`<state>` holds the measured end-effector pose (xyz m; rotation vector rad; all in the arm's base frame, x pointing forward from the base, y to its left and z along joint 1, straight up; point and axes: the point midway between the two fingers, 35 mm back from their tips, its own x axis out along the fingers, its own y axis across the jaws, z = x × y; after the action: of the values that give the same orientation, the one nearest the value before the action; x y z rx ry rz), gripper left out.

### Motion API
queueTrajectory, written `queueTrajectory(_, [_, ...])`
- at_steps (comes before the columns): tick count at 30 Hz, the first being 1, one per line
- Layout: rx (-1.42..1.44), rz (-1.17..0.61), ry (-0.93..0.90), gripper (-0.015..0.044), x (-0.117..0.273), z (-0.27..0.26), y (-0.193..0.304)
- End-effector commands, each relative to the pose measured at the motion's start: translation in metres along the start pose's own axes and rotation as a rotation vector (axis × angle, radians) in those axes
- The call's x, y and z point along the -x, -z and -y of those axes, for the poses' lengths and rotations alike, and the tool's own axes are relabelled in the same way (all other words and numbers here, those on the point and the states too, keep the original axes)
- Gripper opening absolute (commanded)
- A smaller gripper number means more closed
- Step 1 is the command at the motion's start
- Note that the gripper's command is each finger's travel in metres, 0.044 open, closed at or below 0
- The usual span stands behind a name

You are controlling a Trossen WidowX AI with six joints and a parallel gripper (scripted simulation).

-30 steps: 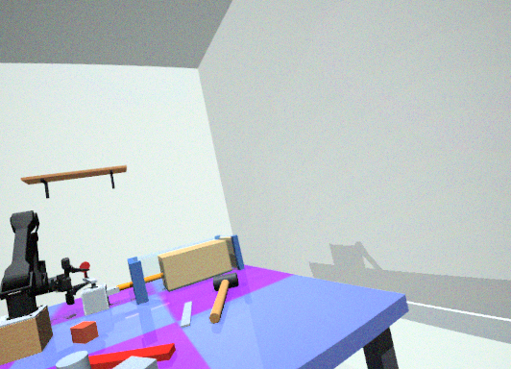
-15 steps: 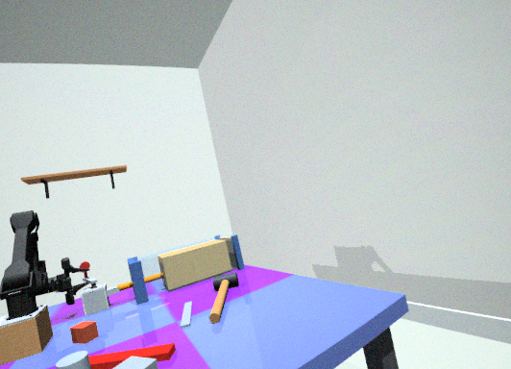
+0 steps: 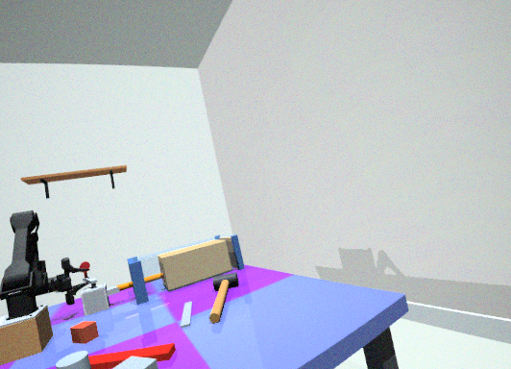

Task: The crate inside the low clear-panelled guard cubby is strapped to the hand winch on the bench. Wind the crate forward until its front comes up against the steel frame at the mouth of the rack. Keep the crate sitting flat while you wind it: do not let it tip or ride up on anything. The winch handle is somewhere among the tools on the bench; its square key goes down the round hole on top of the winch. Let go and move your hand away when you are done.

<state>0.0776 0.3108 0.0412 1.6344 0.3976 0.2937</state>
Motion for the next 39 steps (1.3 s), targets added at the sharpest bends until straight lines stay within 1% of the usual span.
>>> queueTrajectory(1, [-0.005, 0.0, -0.001, 0.024, 0.0001, -0.0006, 0.0002])
queueTrajectory(39, [-0.004, 0.0, 0.0, 0.024, 0.0008, -0.0015, -0.0031])
